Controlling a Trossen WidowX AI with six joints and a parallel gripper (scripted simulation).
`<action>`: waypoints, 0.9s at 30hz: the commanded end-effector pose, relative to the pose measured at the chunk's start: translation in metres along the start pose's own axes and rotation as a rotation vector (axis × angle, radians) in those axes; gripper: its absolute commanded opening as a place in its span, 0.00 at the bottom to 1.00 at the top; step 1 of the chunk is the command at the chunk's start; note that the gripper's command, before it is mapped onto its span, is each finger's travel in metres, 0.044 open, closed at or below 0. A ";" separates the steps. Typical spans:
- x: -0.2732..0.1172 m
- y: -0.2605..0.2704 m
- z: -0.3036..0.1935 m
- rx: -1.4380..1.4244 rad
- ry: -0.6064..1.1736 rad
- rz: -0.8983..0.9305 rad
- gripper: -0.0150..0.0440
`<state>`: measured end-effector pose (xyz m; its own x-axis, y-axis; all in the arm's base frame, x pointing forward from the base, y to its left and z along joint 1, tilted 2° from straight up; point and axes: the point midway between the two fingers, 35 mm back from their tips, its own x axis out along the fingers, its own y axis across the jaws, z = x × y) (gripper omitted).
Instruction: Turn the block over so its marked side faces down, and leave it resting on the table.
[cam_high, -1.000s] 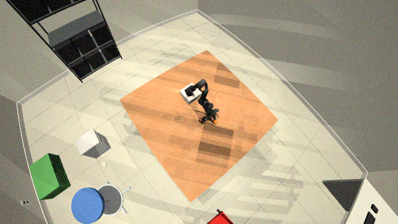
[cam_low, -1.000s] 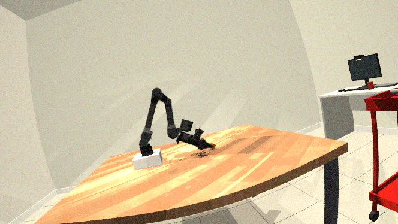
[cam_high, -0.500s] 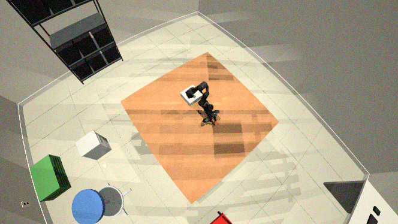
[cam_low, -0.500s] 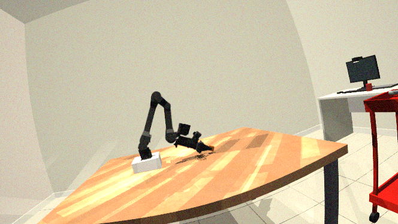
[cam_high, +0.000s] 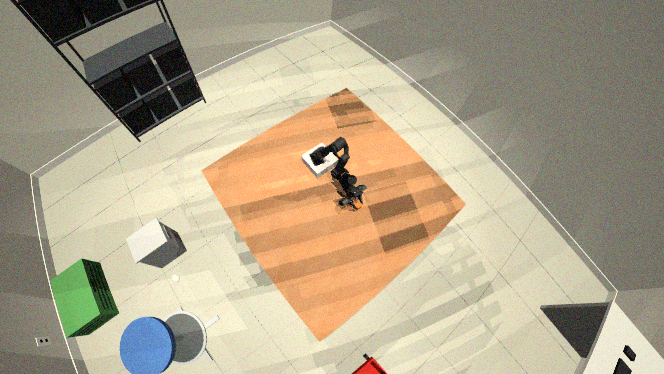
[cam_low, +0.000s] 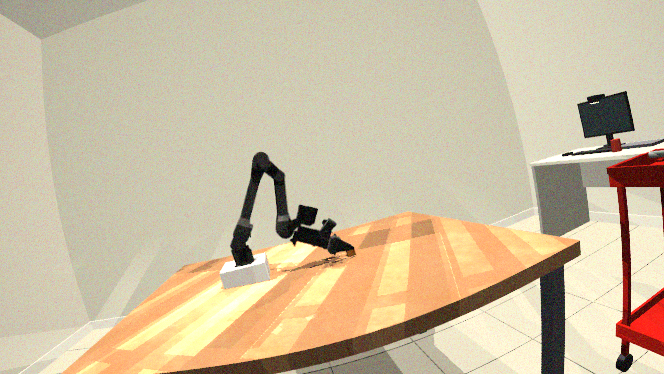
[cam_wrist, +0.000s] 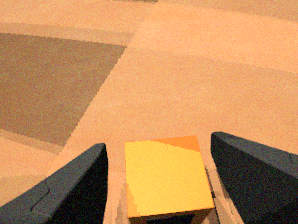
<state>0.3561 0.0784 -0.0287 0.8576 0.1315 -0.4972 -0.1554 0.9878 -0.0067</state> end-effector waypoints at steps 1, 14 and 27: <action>0.000 0.000 0.001 -0.006 -0.003 -0.004 0.83; 0.000 0.000 0.001 -0.006 -0.003 -0.004 1.00; 0.000 0.000 0.001 -0.006 -0.003 -0.004 1.00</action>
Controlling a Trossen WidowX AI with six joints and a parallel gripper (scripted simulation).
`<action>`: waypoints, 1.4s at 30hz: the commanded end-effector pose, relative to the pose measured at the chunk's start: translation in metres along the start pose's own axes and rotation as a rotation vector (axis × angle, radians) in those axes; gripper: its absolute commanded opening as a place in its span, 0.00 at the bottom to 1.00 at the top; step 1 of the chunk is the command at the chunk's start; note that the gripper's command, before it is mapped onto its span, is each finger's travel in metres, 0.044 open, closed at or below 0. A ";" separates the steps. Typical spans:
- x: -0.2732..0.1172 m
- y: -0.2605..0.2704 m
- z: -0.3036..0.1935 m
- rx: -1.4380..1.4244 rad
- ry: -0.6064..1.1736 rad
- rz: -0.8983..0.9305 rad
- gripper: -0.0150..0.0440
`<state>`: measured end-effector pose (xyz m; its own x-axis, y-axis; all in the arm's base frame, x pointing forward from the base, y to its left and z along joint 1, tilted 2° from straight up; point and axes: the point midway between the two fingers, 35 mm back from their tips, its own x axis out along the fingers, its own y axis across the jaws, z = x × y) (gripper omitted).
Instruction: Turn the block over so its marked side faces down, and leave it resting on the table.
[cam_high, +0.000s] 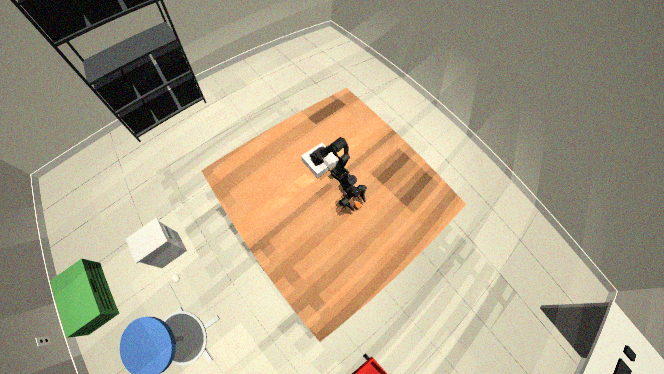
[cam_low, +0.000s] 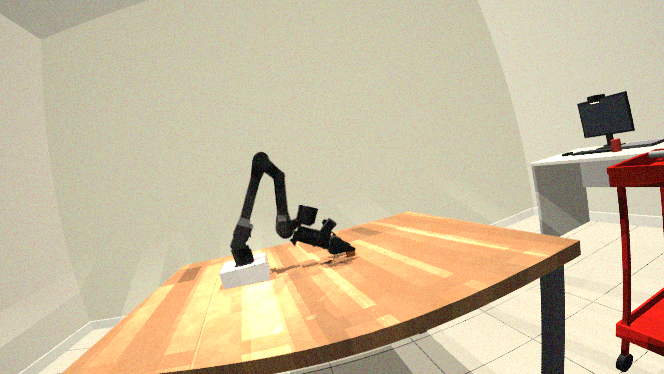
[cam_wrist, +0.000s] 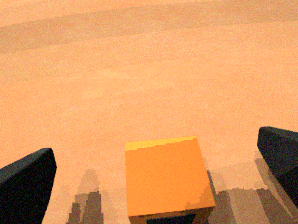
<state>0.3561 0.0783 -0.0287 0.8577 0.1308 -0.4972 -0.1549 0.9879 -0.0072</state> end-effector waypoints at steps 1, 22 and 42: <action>0.000 0.000 0.001 -0.006 -0.003 -0.003 1.00; -0.010 0.002 0.031 -0.006 0.335 -0.002 1.00; -0.050 0.000 0.051 -0.004 0.504 -0.005 1.00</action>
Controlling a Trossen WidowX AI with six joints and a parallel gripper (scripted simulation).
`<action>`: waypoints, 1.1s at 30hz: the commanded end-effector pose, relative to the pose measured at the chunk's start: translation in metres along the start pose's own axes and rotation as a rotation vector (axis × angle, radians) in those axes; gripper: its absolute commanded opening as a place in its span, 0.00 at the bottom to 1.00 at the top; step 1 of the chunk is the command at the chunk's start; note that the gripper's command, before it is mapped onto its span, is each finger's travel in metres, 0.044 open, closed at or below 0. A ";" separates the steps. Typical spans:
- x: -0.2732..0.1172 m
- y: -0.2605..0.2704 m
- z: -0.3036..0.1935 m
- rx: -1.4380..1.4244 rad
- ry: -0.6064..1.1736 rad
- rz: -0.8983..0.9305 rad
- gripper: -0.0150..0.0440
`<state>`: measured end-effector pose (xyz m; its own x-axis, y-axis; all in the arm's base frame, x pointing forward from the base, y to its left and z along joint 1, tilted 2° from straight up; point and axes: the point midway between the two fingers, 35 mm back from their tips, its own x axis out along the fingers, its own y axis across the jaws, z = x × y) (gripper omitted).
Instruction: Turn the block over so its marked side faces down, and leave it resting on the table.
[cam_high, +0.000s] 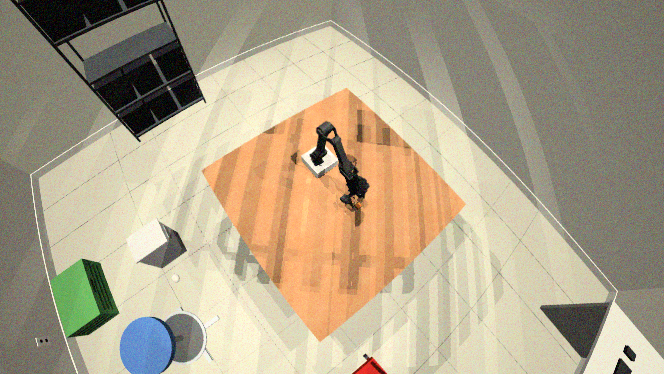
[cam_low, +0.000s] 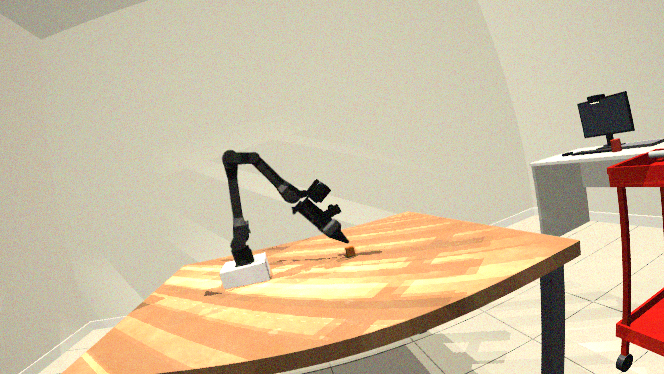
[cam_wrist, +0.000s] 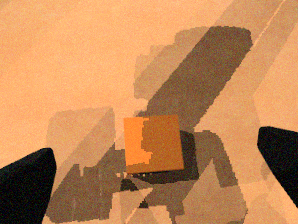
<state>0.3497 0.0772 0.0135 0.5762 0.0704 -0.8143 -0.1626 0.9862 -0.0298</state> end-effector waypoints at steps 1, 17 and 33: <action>-0.028 0.000 0.007 0.016 0.073 0.009 1.00; -0.019 0.000 0.036 0.010 0.378 0.010 1.00; -0.024 -0.002 0.051 0.013 0.621 0.013 1.00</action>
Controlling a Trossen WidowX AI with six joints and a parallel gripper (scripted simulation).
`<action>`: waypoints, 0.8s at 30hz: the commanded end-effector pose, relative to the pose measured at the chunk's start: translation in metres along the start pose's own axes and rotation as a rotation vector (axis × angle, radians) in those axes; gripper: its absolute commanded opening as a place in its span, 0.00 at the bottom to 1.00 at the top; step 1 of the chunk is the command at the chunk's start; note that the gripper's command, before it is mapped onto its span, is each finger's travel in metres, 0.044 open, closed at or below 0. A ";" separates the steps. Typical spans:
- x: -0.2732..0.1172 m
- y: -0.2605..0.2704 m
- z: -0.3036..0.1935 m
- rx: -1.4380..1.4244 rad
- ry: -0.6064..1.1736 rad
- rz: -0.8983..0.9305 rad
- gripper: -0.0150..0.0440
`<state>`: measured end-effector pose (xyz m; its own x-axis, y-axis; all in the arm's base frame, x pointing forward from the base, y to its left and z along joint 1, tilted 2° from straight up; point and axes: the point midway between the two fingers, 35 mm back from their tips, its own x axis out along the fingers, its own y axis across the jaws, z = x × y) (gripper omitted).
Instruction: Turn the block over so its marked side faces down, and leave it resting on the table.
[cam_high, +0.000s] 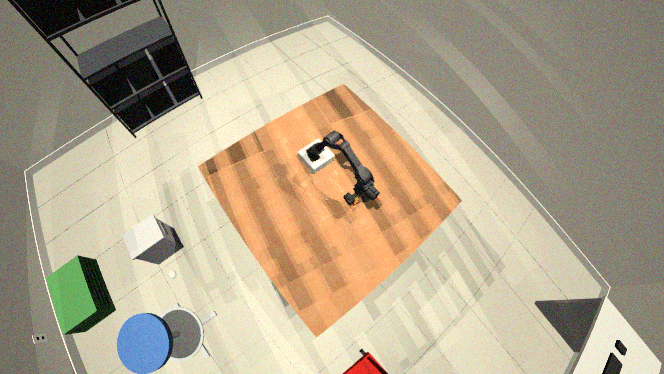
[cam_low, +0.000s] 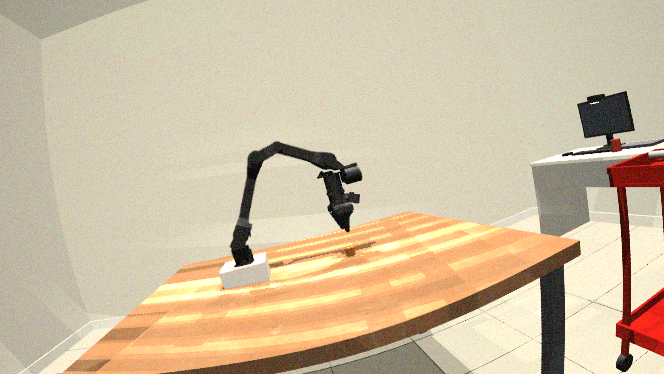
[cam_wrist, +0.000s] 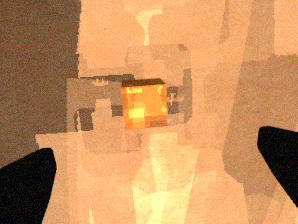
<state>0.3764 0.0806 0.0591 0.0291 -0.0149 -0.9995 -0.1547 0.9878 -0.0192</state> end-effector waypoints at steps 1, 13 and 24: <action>-0.003 0.000 0.001 0.000 0.028 0.005 1.00; 0.045 0.001 -0.001 0.000 0.029 0.005 1.00; 0.058 0.001 -0.001 0.000 0.029 0.005 1.00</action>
<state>0.3771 0.0801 0.0075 0.0001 -0.0182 -0.9998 -0.1524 0.9882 -0.0180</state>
